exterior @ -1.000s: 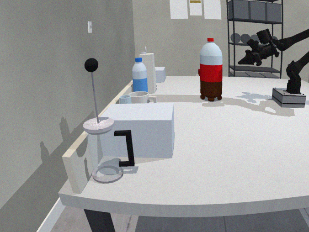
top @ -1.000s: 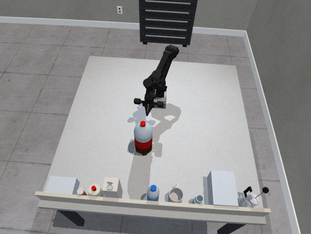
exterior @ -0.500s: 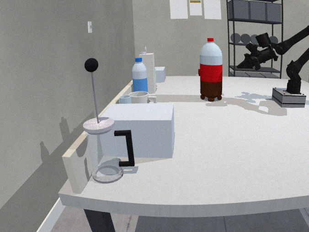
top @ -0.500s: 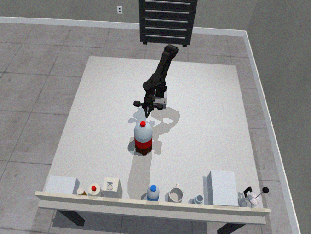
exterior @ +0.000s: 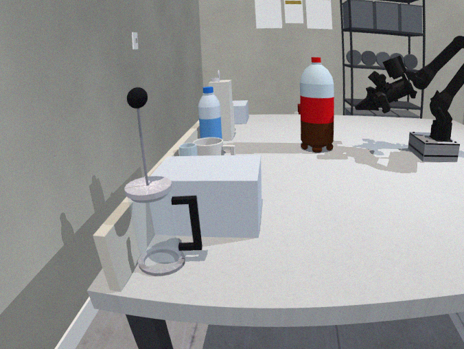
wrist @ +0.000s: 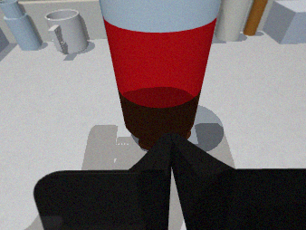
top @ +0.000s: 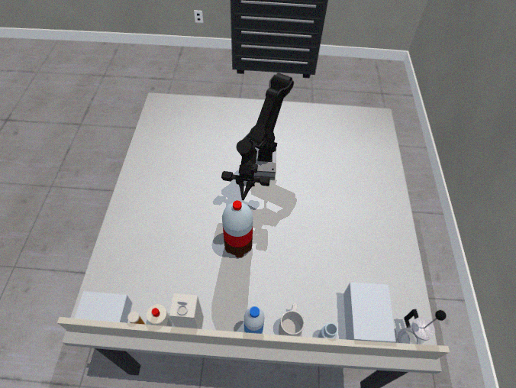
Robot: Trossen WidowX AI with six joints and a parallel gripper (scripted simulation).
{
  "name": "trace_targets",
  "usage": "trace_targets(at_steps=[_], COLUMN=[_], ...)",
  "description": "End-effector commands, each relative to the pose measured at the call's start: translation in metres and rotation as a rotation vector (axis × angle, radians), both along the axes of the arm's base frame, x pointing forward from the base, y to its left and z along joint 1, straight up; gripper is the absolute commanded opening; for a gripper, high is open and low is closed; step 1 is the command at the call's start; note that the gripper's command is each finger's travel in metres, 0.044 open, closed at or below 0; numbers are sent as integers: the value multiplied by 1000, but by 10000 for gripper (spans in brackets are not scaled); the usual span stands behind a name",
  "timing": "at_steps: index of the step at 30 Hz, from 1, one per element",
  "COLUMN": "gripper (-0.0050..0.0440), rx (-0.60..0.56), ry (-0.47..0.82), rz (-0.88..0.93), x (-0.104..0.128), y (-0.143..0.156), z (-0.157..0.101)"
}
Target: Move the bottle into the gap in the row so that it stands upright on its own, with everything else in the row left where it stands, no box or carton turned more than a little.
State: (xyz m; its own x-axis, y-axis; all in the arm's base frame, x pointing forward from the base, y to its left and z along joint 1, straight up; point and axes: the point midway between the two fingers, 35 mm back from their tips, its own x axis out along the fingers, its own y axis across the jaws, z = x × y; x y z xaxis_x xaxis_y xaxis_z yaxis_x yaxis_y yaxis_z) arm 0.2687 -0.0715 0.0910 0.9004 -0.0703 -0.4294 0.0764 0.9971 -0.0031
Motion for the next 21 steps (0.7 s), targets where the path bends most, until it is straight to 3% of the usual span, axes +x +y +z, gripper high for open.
trace_targets(at_steps=[1,21], gripper=[-50,-50], rx=[-5,-4], ry=[-8,-7], rz=[3,4], x=[1,-5], y=[-1,2], z=[-2,-31])
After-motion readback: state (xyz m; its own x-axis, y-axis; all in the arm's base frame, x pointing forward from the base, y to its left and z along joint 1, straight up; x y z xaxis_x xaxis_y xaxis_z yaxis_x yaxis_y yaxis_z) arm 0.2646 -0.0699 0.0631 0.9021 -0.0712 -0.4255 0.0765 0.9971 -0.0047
